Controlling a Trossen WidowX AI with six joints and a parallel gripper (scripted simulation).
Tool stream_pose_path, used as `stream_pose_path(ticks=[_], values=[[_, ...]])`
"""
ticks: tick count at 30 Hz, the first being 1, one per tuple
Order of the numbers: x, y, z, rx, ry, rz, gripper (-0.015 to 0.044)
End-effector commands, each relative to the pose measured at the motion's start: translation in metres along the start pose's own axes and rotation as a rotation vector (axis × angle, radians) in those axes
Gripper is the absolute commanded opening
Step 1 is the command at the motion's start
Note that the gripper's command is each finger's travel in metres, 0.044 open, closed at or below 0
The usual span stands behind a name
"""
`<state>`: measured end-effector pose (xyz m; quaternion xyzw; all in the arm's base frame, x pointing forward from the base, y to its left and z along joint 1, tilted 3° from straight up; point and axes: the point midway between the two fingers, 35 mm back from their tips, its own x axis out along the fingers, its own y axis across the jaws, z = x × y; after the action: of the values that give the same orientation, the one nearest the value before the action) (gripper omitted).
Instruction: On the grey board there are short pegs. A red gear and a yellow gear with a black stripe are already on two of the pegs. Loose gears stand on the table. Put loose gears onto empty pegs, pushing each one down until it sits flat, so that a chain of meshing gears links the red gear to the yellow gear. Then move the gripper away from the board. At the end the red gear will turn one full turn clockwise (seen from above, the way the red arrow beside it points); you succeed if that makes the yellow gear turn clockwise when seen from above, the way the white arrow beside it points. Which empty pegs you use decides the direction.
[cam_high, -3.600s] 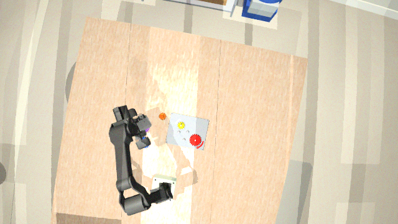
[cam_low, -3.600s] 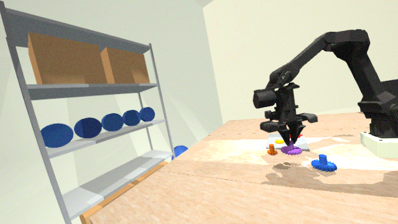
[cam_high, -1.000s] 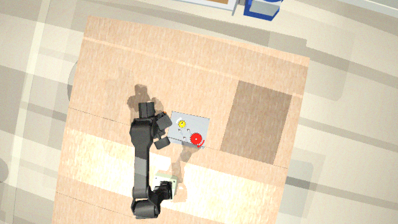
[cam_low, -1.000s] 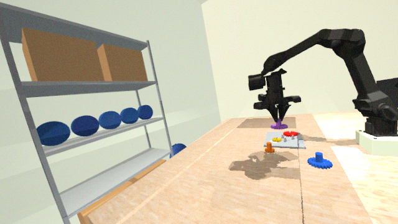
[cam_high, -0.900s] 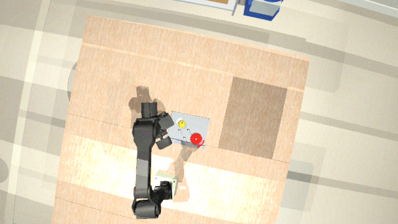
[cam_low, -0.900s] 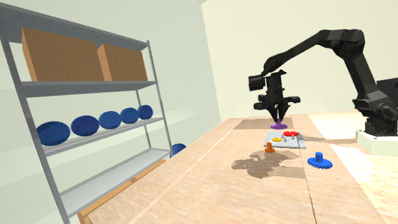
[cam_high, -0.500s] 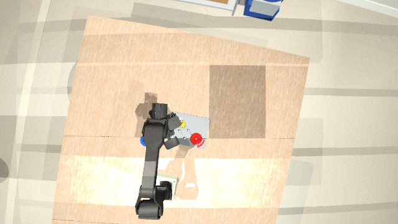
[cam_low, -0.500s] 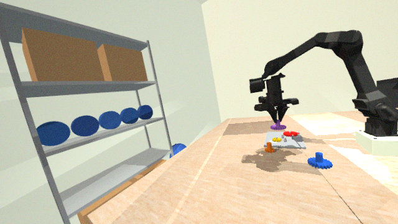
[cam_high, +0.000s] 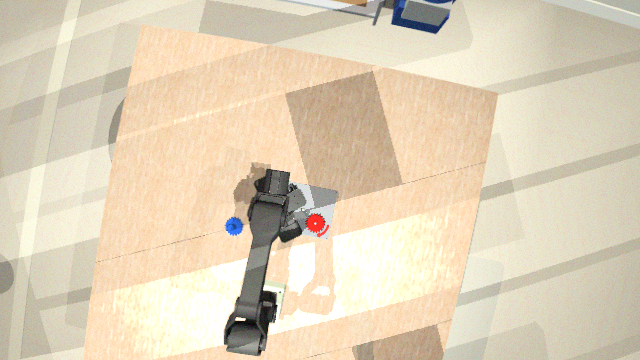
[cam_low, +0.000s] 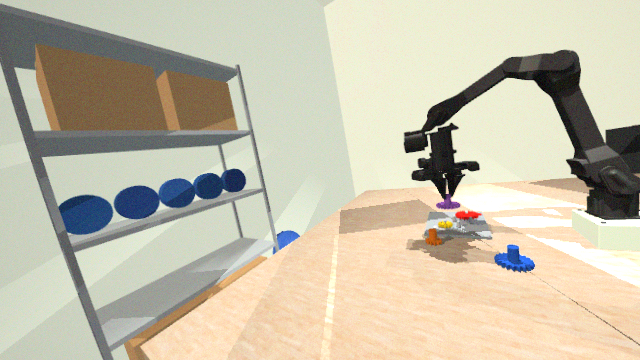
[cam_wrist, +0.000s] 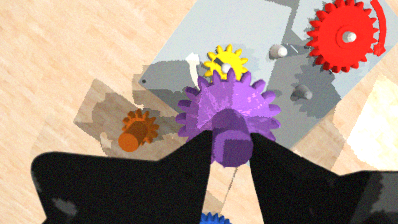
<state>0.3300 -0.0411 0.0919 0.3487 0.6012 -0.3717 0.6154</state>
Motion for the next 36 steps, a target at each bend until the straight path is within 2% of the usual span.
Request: stream_pose_path(ticks=[1,22,36], values=[[0.003,-0.007,0.007,-0.002,-0.008,-0.001,0.0000],[0.022,-0.046,0.041,-0.004,-0.012,-0.008,0.0000],[0.022,-0.047,0.041,-0.004,-0.012,-0.008,0.0000]])
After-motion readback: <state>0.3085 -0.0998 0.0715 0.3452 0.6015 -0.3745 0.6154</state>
